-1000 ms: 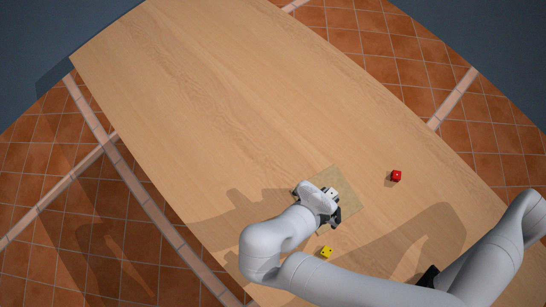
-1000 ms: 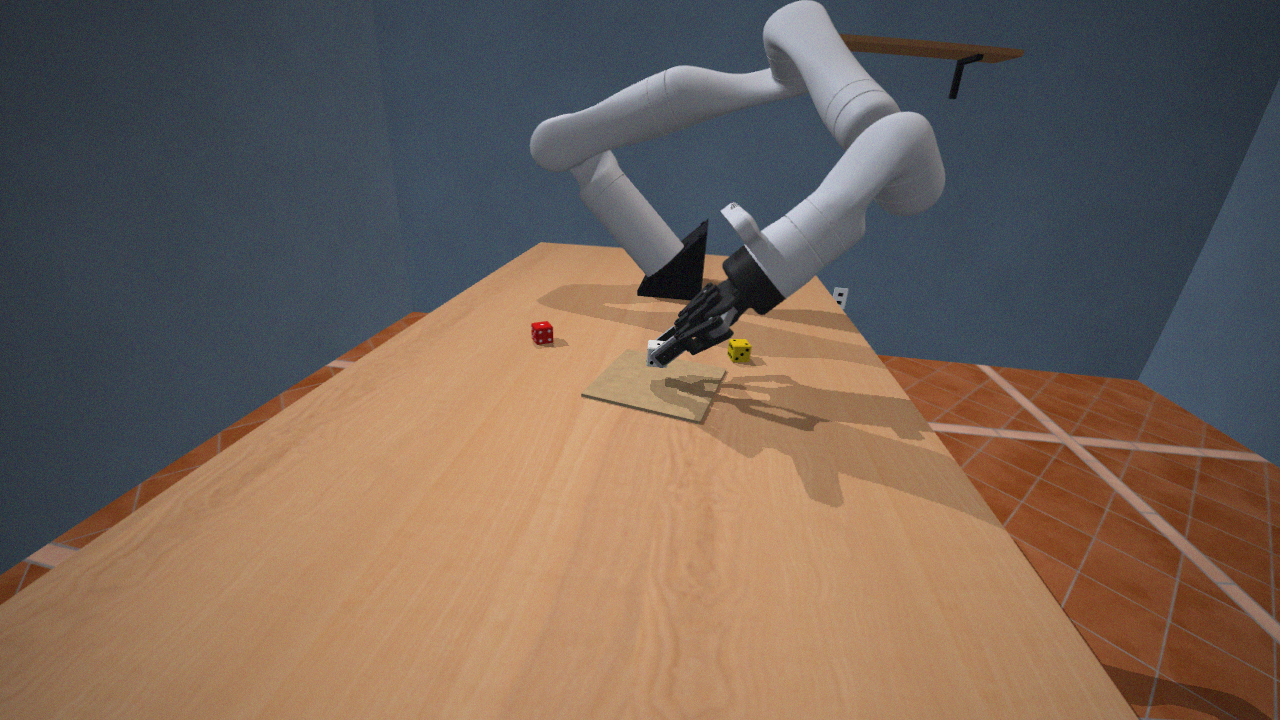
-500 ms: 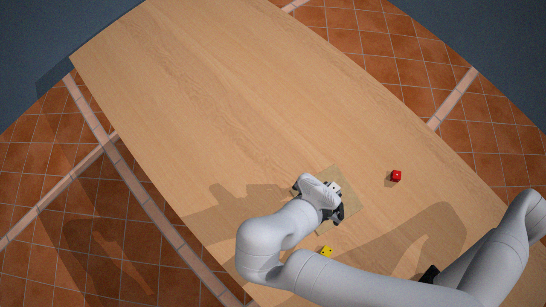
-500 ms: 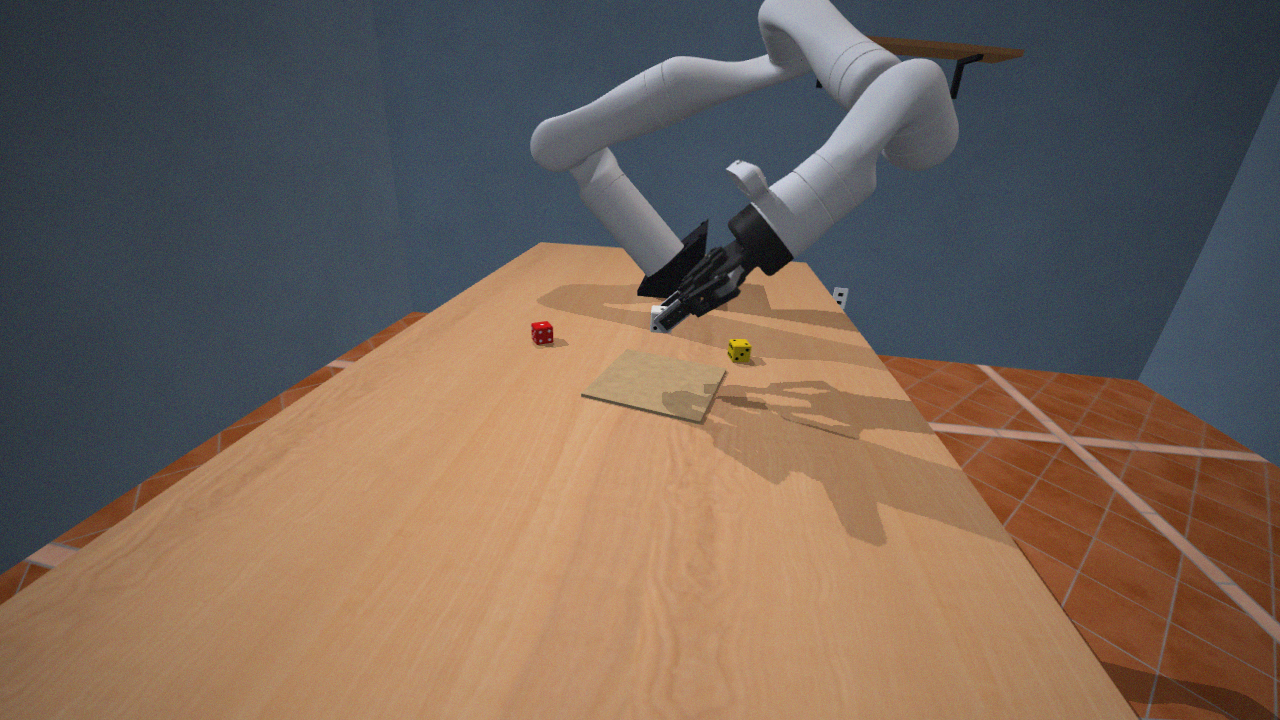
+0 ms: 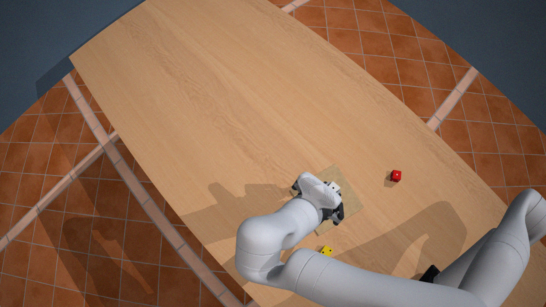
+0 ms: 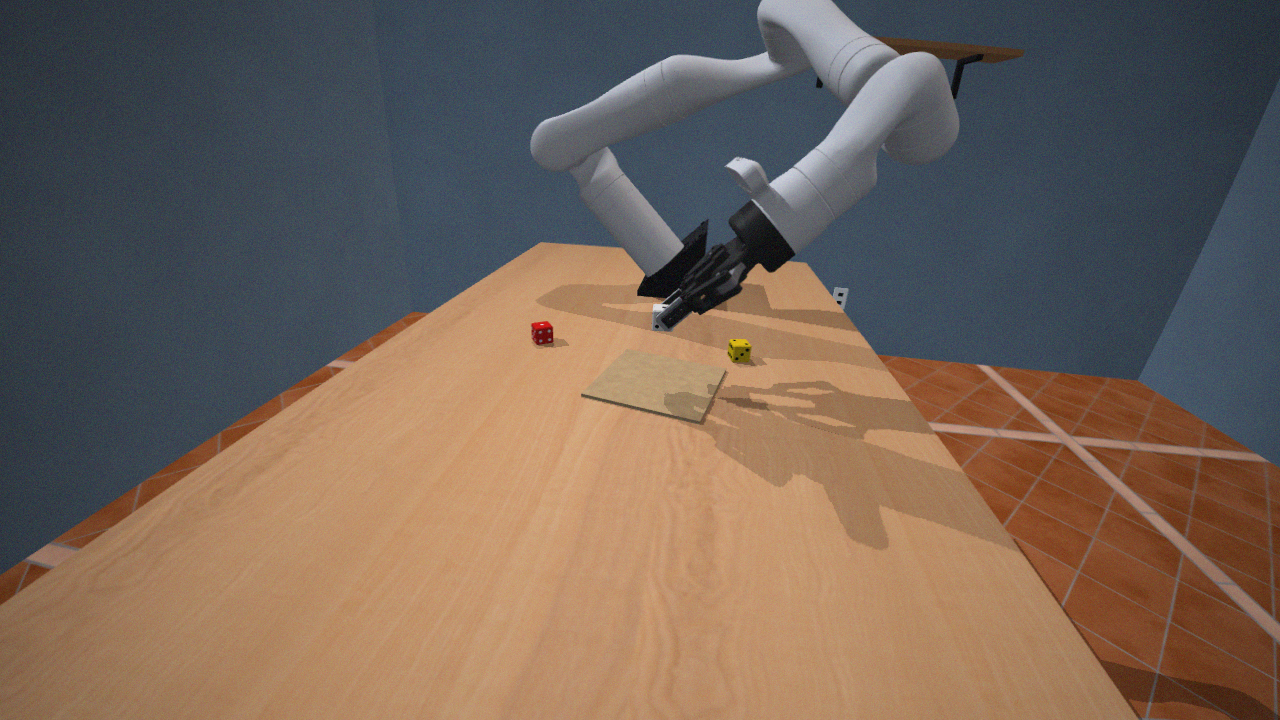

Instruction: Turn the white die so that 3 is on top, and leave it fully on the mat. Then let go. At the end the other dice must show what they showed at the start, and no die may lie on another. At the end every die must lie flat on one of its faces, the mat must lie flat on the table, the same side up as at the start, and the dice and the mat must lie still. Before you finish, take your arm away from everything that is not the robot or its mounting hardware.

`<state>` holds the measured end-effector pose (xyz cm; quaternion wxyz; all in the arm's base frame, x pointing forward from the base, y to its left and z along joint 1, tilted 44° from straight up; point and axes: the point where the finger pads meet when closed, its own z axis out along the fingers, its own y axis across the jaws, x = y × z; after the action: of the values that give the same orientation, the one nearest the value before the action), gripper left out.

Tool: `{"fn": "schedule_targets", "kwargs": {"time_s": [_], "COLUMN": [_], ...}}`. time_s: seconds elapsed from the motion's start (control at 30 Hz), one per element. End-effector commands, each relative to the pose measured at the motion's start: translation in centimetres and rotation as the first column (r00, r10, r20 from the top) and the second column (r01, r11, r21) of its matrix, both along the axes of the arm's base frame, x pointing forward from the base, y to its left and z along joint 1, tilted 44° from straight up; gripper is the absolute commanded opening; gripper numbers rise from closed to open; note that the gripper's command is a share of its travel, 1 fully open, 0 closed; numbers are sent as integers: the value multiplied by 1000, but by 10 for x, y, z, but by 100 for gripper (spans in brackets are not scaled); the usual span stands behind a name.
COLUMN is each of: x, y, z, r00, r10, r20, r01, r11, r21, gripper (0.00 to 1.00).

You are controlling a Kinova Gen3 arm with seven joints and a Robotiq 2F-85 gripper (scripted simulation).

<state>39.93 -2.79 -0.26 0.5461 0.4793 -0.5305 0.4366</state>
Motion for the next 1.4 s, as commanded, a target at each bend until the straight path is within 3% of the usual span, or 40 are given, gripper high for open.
{"fn": "schedule_targets", "kwargs": {"time_s": [0.0,0.3,0.6,0.87,1.23,1.37], "x": [0,0,0,0,0,0], "y": [1,1,1,-1,-1,-2], "z": [2,5,5,8,9,9], "r00": [1000,999,999,997,996,995], "r10": [-3,-19,-22,-44,-52,-62], "r20": [6,38,42,63,74,76], "r01": [3,10,10,12,8,10], "r11": [1000,973,966,900,869,836], "r21": [28,230,259,435,495,549], "gripper": [21,21,21,21,21,21]}}
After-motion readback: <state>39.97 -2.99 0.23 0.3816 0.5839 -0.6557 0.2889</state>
